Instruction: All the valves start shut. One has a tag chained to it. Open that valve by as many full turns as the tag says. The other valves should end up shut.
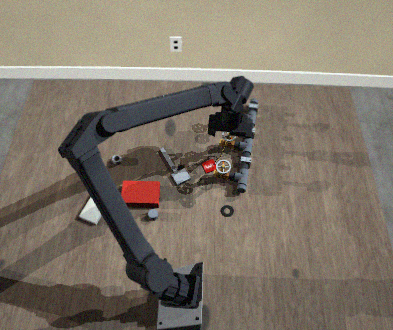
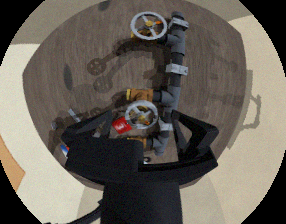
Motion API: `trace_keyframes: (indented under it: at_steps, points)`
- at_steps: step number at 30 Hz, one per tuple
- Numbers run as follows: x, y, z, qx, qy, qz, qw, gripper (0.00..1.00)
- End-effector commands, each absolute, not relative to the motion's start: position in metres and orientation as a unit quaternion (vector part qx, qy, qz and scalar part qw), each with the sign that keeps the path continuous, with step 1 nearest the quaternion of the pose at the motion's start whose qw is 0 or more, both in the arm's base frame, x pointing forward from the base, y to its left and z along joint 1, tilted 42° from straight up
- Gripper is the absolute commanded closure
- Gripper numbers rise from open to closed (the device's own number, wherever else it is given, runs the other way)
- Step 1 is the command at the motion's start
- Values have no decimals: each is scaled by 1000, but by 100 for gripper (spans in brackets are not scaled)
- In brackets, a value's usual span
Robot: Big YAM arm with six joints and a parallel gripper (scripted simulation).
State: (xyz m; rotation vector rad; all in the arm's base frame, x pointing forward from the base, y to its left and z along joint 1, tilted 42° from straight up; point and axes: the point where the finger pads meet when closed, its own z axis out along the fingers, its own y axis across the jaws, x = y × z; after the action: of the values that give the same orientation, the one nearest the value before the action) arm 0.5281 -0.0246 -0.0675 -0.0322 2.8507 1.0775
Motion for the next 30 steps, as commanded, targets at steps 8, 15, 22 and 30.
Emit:
trace_keyframes:
  at_steps: [8,15,22,30]
  points:
    - [542,-29,-60,-20,935,350,60,0]
    - [542,-29,-60,68,933,354,28,0]
    - [547,-30,-56,299,887,349,-51,0]
    - [548,-31,-52,486,800,330,-125,0]
